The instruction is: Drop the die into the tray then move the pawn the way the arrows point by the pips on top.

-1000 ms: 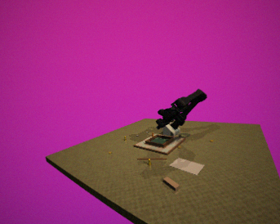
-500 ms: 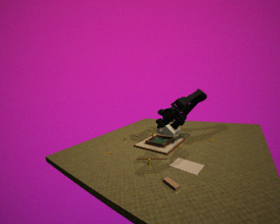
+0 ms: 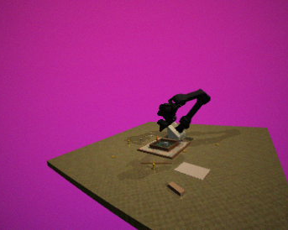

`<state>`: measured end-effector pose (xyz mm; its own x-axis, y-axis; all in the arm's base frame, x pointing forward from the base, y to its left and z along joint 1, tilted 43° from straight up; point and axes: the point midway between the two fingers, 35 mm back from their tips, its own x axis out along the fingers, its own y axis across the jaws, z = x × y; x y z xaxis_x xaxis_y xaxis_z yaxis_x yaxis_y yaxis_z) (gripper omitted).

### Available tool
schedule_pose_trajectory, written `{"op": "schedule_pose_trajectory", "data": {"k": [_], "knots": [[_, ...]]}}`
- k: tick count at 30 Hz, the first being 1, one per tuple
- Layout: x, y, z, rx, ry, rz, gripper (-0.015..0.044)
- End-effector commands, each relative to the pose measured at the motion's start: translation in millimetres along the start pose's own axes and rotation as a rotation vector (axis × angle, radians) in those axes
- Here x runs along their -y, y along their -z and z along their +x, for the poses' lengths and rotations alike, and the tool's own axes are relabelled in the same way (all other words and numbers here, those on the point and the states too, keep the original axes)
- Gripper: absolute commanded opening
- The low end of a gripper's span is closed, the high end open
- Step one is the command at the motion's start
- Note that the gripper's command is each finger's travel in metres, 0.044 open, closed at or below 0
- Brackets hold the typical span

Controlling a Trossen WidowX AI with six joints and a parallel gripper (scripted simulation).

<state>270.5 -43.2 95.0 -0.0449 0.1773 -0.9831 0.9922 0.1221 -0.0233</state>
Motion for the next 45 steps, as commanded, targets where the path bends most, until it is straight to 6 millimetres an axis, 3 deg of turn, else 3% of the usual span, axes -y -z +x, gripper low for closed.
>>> {"op": "schedule_pose_trajectory", "data": {"k": [1, 4, 8, 10, 12, 19, 28, 42, 45], "knots": [[-0.7, 0.3, 23.0, -0.411, -0.022, 0.007, 0.0440], [-4.6, -1.4, 25.7, -0.560, -0.081, 0.024, 0.0440], [-4.6, -1.4, 25.7, -0.560, -0.081, 0.024, 0.0440], [0.0, -1.7, 28.0, -0.479, -0.035, 0.024, 0.0440], [1.1, -4.5, 30.3, -0.479, -0.049, -0.030, 0.0388], [15.5, -31.1, 55.0, -0.466, -0.197, -0.585, 0.0204], [41.5, -58.5, 86.6, -0.397, -0.407, -1.309, 0.0200], [67.3, -75.1, 112.4, -0.279, -0.594, -1.898, 0.0200], [67.9, -75.5, 112.9, -0.274, -0.599, -1.915, 0.0200]]}}
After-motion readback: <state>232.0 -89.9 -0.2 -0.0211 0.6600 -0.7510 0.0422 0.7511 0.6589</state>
